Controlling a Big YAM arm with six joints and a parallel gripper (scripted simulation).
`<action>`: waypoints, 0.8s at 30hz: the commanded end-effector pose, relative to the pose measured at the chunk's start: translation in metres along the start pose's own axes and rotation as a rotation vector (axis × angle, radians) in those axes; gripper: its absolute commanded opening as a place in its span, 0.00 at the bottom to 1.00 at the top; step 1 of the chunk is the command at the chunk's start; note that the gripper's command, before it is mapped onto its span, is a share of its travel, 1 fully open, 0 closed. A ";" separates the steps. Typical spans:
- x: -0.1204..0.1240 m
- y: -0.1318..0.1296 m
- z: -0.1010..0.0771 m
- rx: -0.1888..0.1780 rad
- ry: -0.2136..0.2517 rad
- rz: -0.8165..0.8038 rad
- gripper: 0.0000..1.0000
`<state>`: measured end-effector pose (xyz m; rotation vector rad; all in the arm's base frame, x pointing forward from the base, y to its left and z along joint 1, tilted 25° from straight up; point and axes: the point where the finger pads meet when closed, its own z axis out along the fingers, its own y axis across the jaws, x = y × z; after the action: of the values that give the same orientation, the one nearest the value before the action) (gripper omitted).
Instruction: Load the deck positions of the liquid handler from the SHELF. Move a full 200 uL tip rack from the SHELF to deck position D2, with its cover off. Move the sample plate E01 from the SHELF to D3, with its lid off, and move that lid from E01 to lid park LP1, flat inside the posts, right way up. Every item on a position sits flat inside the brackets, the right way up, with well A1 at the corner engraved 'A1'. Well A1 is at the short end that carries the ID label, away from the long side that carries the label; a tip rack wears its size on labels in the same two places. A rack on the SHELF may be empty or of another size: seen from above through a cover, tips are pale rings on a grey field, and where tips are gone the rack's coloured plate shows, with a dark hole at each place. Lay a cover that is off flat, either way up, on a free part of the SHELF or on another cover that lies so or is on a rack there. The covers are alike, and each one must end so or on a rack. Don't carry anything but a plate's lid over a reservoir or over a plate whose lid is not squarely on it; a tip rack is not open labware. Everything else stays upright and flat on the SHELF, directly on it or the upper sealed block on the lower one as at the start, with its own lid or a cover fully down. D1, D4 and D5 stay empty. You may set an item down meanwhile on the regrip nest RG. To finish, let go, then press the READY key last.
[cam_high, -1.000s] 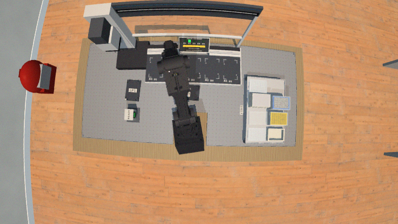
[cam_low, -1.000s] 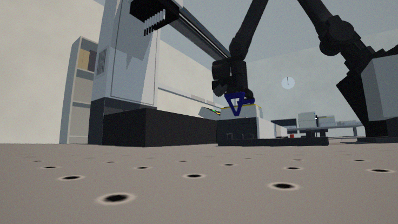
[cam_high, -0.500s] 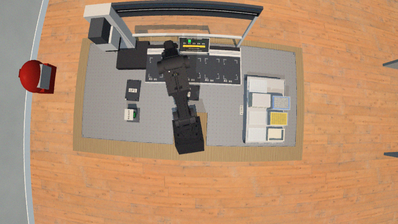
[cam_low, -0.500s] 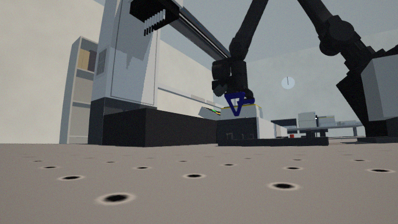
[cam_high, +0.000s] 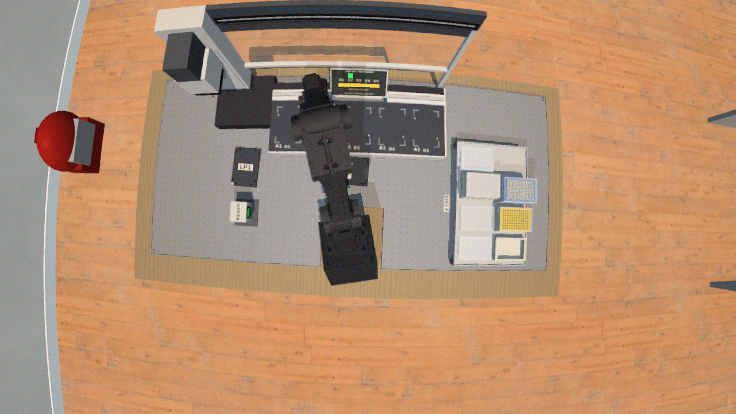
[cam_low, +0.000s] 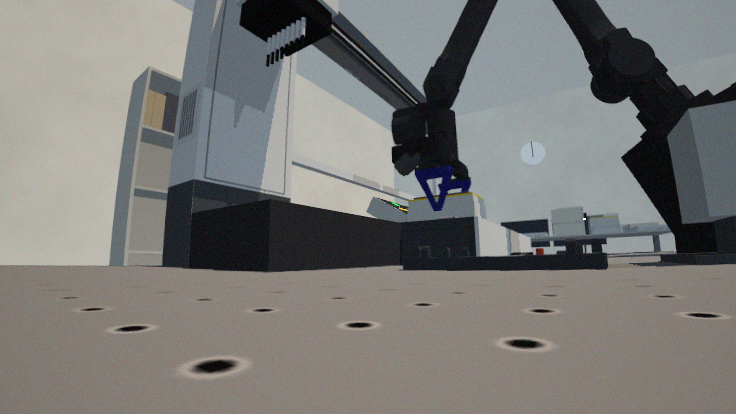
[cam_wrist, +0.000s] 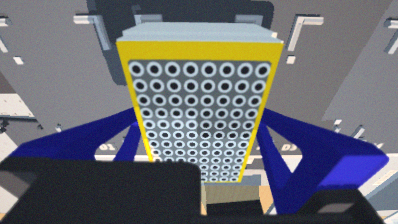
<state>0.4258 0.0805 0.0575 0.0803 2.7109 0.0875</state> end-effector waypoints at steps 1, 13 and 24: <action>-0.011 0.001 -0.015 -0.008 -0.030 -0.001 1.00; -0.023 0.007 -0.041 -0.017 -0.054 -0.001 1.00; -0.024 0.009 -0.058 -0.020 -0.058 0.000 1.00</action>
<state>0.4088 0.0772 0.0874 0.0795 2.7152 0.0864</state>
